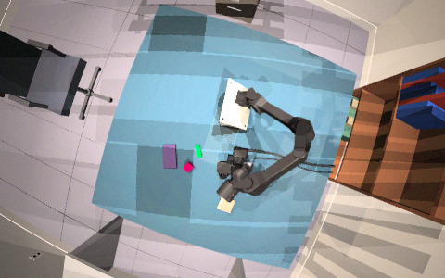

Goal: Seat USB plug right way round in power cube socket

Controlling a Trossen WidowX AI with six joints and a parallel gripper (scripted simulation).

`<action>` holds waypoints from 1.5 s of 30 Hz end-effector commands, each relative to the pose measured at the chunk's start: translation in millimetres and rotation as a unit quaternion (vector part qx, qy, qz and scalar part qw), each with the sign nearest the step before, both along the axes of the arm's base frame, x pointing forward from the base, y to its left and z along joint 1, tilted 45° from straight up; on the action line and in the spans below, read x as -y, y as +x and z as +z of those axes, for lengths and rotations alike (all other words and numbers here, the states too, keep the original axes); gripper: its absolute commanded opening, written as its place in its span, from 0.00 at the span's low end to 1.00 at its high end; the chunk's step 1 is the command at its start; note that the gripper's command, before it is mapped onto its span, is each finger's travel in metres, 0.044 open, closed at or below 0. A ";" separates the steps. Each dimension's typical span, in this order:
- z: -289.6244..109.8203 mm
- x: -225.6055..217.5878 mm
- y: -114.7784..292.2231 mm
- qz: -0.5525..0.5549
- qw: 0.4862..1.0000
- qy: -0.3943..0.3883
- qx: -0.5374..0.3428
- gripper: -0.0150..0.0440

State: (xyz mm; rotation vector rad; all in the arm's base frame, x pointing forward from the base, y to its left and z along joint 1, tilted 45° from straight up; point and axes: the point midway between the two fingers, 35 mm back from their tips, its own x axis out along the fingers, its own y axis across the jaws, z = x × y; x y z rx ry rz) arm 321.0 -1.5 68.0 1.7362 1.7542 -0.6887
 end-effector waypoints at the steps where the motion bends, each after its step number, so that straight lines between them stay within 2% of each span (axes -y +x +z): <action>1: -2.8 -4.4 -0.8 0.000 1.000 0.003 -0.003 1.00; 6: -3.0 -4.5 -0.8 0.000 1.000 0.003 -0.003 1.00; 23: -2.3 -2.7 -0.5 0.001 1.000 0.000 -0.001 0.25; 45: -0.8 -1.2 -0.6 0.001 1.000 0.000 -0.001 0.25</action>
